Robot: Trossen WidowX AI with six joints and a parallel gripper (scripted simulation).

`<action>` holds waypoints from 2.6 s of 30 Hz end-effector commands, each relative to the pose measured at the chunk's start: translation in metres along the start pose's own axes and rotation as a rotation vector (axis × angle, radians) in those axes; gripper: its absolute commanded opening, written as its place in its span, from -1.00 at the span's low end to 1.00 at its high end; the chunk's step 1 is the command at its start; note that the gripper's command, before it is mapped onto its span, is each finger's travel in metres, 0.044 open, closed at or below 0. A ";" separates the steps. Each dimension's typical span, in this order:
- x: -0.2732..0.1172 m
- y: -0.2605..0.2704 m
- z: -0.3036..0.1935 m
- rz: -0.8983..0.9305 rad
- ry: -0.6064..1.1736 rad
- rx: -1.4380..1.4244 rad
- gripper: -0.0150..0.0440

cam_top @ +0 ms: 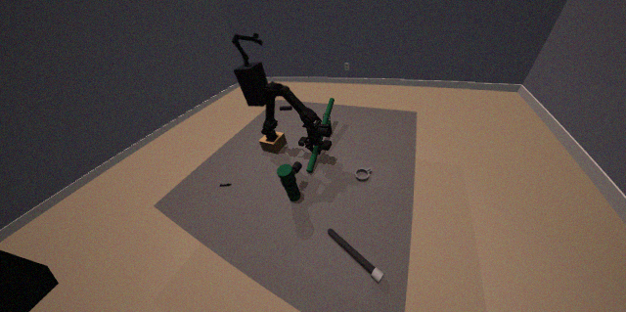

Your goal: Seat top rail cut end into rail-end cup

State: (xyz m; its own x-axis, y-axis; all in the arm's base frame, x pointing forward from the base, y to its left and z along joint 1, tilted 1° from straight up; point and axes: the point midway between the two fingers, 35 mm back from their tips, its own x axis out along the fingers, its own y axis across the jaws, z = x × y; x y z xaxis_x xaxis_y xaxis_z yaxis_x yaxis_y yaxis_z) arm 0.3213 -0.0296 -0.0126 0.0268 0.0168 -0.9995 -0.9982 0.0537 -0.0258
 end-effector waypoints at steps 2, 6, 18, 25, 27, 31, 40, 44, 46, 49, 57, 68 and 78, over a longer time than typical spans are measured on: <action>0.000 -0.001 0.000 -0.004 0.000 0.001 -0.03; -0.002 -0.001 0.000 -0.004 0.000 0.001 -0.32; -0.044 0.003 -0.018 0.001 0.166 0.020 -0.49; -0.077 0.009 -0.032 0.000 0.290 0.034 -0.49; -0.077 0.009 -0.032 0.000 0.290 0.034 -0.49; -0.072 0.010 -0.030 0.006 0.274 0.031 -0.49; -0.071 0.010 -0.029 0.008 0.268 0.031 -0.49; -0.073 0.009 -0.030 0.008 0.268 0.031 -0.49; -0.074 0.009 -0.030 0.008 0.268 0.031 -0.49; -0.076 0.008 -0.031 0.008 0.269 0.031 -0.49; -0.080 0.005 -0.033 0.008 0.269 0.031 -0.49; -0.078 0.007 -0.043 0.014 0.267 0.029 -0.49; -0.076 0.009 -0.053 0.020 0.264 0.027 -0.49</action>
State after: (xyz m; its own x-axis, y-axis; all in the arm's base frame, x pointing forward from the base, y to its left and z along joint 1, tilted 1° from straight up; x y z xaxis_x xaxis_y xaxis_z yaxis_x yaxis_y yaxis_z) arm 0.3079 -0.0795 0.0618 -0.0127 -0.2332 -0.9723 -0.9967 0.0810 -0.0064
